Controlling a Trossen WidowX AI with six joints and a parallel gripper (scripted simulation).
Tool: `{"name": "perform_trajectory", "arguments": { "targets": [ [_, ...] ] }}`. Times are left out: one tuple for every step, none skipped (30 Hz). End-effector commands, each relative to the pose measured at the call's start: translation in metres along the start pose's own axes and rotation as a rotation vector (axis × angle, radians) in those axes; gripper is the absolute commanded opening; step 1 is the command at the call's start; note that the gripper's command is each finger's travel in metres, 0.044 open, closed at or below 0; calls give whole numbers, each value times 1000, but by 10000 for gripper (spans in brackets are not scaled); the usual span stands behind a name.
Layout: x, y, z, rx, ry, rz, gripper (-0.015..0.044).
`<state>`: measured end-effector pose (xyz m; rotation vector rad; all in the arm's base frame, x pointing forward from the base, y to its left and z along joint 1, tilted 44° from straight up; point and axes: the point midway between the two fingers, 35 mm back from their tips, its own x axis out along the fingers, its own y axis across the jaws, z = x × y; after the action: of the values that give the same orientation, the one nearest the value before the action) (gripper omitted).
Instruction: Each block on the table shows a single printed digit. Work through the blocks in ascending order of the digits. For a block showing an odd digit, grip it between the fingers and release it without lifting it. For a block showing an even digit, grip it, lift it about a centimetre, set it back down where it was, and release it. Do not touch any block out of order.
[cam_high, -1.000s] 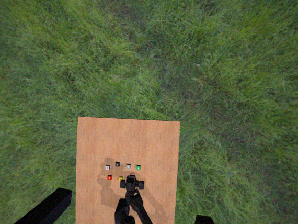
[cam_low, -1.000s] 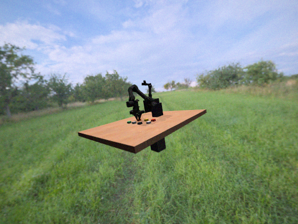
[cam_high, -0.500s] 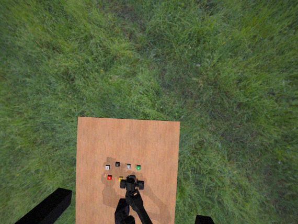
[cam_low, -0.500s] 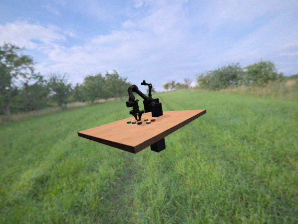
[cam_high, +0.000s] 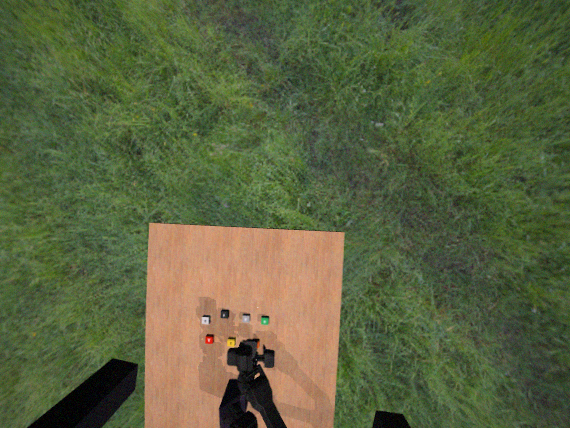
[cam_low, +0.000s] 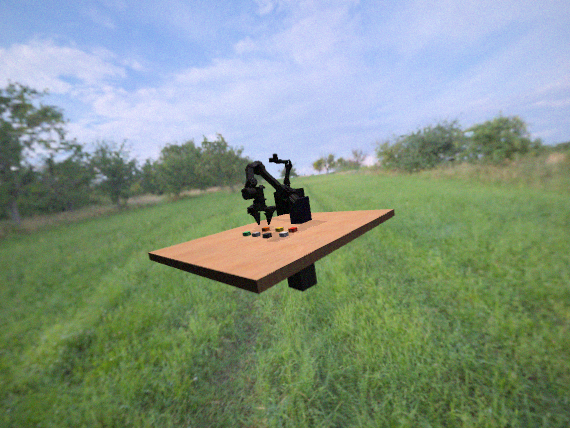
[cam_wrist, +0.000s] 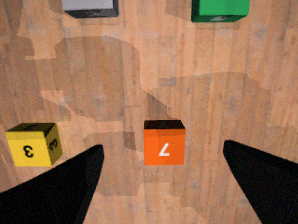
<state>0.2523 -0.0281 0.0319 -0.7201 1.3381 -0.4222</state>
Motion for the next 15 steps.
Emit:
{"name": "perform_trajectory", "arguments": {
  "targets": [
    [-10,-2,1,10,1,-5,374],
    [-18,-1,3,10,0,-2,348],
    [-31,0,4,9,0,1,321],
    [-47,0,5,9,1,3,295],
    [-64,0,4,9,1,2,269],
    [-77,0,3,9,2,1,242],
    [-86,-1,2,9,2,-1,216],
    [-88,-1,1,9,2,-2,190],
    [-88,-1,1,9,2,-2,164],
    [-88,-1,1,9,2,-2,138],
    [-88,-1,1,9,2,-2,120],
    [-88,-1,1,9,2,-2,120],
    [-88,-1,1,9,2,-2,120],
    [-88,-1,1,9,2,-2,120],
    [-88,-1,1,9,2,-2,120]
  ]
}}
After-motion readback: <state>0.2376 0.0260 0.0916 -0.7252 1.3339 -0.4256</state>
